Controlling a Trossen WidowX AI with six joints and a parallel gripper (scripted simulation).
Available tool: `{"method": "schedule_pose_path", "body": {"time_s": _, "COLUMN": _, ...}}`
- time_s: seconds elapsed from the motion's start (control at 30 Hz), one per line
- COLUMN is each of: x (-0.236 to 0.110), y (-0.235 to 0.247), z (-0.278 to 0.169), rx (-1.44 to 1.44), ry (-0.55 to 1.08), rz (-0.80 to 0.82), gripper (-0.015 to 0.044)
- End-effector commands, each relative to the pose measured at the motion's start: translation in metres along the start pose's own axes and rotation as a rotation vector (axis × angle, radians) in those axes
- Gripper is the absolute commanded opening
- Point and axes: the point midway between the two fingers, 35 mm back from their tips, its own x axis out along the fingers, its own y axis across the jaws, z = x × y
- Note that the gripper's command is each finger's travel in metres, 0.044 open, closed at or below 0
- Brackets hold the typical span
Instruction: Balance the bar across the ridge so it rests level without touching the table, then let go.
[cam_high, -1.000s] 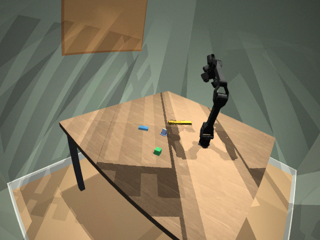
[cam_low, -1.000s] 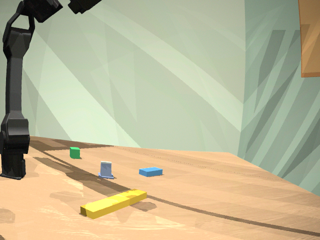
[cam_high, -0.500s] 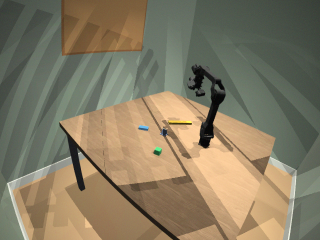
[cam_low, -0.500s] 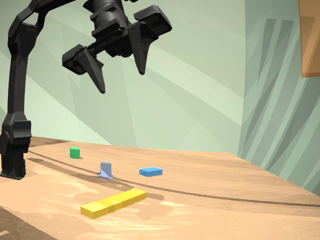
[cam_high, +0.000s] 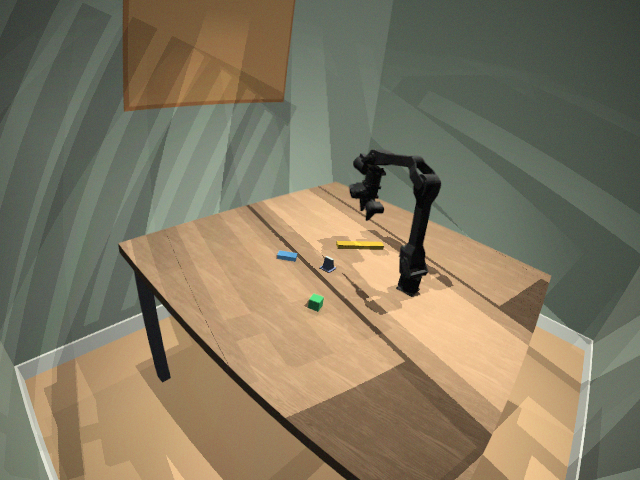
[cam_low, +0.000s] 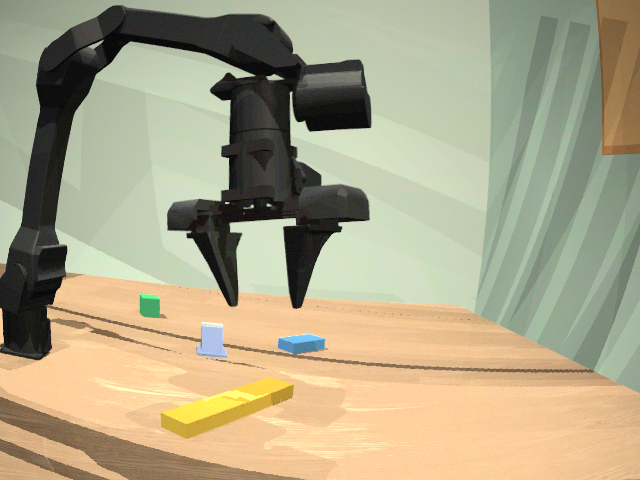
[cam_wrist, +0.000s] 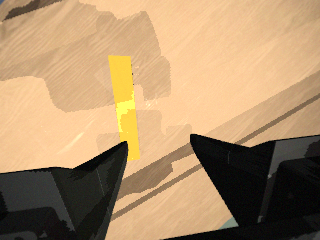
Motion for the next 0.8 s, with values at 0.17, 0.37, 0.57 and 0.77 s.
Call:
{"method": "schedule_pose_path", "body": {"time_s": 0.17, "x": 0.038, "y": 0.034, "z": 0.035, "rx": 0.048, "ry": -0.030, "rz": 0.163, "gripper": 0.0315}}
{"method": "schedule_pose_path", "body": {"time_s": 0.37, "x": 0.055, "y": 0.036, "z": 0.036, "rx": 0.048, "ry": -0.030, "rz": 0.163, "gripper": 0.0315}}
{"method": "schedule_pose_path", "body": {"time_s": 0.57, "x": 0.082, "y": 0.042, "z": 0.037, "rx": 0.048, "ry": -0.030, "rz": 0.164, "gripper": 0.0315}}
{"method": "schedule_pose_path", "body": {"time_s": 0.77, "x": 0.085, "y": 0.042, "z": 0.037, "rx": 0.048, "ry": -0.030, "rz": 0.164, "gripper": 0.0315}}
